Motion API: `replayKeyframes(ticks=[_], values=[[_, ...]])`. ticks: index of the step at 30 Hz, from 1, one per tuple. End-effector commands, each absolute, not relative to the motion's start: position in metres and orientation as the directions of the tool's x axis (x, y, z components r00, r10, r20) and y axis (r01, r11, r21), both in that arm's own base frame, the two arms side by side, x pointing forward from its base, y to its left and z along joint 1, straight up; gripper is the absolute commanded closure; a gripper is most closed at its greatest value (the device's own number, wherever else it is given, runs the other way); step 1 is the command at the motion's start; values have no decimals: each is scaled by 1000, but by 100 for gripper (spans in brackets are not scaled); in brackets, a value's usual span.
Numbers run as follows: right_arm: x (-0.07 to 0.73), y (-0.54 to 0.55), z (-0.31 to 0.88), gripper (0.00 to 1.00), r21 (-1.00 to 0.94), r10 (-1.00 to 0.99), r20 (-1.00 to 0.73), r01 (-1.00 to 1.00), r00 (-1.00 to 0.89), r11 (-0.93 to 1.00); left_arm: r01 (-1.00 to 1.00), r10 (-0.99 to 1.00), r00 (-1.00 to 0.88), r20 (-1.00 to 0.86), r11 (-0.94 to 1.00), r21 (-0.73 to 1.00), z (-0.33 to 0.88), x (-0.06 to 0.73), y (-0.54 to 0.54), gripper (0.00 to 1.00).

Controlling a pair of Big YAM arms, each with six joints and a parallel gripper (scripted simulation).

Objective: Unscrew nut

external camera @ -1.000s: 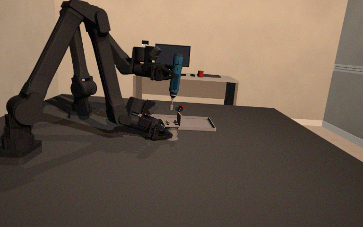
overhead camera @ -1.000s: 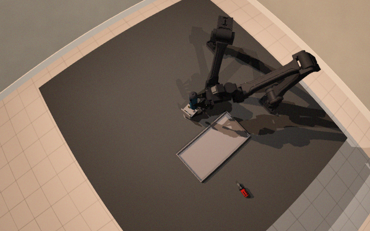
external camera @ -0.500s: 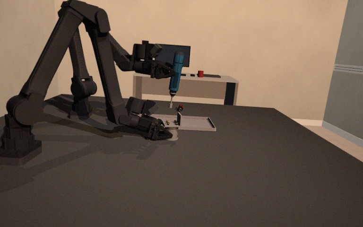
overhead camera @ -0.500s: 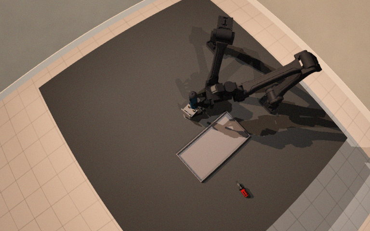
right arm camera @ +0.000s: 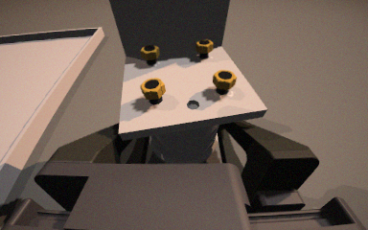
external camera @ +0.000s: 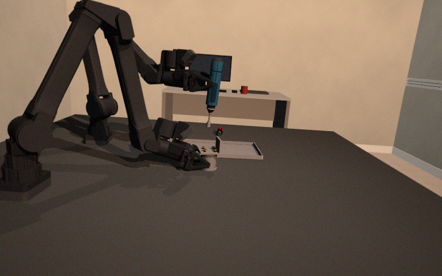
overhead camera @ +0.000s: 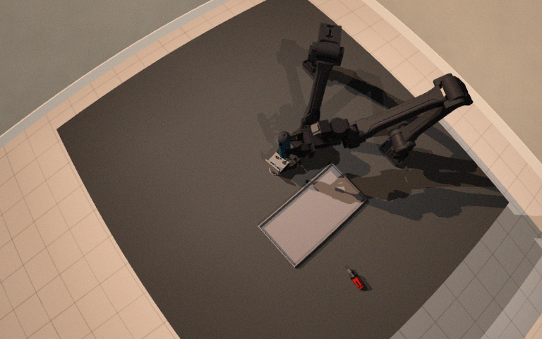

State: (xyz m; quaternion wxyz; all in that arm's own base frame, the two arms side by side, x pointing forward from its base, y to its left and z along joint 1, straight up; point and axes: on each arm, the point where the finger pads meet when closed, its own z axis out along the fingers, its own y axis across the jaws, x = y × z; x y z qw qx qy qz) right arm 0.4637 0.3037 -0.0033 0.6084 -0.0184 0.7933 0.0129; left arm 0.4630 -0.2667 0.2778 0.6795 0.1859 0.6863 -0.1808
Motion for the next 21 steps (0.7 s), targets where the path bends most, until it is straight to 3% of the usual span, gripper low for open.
replayKeyframes(ticks=[1,11,21], values=[[469,308,5,41,16,5,-970,-45,-242,999,497,-59,91,-994,868,-6,342,469,-268,58],[469,308,5,41,16,5,-970,-45,-242,999,497,-28,36,-999,868,-6,308,454,-260,58],[469,308,5,41,16,5,-970,-45,-242,999,497,-66,102,-993,868,-6,345,456,-260,58]])
